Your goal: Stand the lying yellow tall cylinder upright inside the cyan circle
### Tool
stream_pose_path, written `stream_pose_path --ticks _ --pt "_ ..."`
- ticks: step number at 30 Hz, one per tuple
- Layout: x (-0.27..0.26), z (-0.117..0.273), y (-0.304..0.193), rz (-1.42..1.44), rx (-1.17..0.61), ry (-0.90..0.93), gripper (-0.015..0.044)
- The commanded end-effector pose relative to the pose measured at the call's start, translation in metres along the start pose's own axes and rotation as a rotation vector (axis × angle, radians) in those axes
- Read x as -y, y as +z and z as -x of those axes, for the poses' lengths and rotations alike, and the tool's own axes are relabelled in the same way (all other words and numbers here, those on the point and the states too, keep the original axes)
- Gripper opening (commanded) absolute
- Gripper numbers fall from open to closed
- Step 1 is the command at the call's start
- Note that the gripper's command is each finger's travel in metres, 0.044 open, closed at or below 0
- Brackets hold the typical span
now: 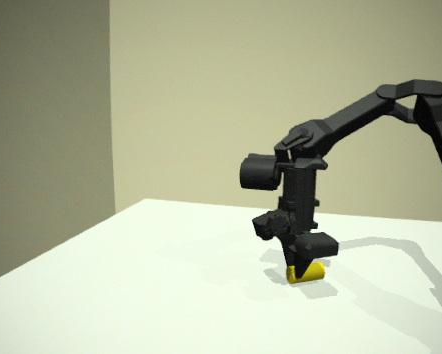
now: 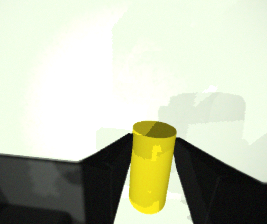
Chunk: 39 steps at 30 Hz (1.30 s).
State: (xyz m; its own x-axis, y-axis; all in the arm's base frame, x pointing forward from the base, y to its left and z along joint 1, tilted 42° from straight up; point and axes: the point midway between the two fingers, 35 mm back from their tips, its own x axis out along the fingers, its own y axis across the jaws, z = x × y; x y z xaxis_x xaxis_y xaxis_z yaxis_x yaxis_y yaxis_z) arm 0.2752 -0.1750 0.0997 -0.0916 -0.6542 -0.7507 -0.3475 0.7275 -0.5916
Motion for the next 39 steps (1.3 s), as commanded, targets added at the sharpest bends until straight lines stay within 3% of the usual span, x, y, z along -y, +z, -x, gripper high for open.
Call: stream_pose_path --ticks 1,28,39 --pt "0.004 0.014 0.004 -0.01 0.013 -0.011 0.0105" --pt "0.002 0.099 0.001 -0.009 0.011 -0.011 0.0105" --pt "-0.006 0.102 0.013 0.02 0.024 -0.005 0.0105"
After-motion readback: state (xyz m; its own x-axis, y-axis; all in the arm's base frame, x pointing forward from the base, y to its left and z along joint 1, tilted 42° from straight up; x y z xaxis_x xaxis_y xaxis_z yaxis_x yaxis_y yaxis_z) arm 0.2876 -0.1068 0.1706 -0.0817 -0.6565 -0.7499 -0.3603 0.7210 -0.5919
